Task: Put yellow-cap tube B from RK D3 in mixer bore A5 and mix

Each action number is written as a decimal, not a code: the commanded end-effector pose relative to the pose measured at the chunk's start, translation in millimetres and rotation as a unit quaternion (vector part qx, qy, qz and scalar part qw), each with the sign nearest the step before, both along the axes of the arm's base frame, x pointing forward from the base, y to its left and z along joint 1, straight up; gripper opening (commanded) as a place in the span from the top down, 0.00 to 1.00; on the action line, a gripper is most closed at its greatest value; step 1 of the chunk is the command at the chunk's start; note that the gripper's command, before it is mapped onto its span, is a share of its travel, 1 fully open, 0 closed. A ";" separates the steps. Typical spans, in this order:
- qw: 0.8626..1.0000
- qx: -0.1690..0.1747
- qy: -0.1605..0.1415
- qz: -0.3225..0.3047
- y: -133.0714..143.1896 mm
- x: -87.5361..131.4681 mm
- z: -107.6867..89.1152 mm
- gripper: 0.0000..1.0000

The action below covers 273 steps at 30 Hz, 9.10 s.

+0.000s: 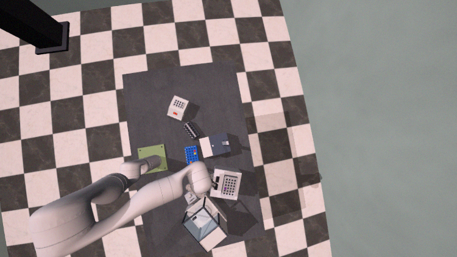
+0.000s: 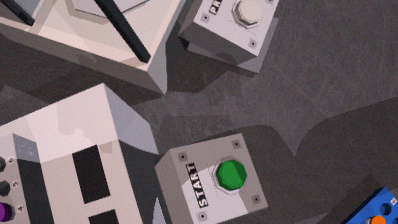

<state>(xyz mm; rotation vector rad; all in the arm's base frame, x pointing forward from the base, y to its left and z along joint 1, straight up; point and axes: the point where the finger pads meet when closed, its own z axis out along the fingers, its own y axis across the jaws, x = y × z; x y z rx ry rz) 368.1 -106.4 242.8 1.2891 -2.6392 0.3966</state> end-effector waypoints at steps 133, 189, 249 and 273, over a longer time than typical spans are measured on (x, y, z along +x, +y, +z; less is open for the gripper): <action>0.954 0.126 -0.058 -0.265 119.8 -92.0 41.3 0.58; 0.939 0.057 0.064 0.332 118.6 -91.4 -118.7 0.58; 0.939 0.057 0.064 0.332 132.2 -68.2 -163.9 0.58; 0.939 0.057 0.064 0.332 132.3 -68.2 -164.6 0.58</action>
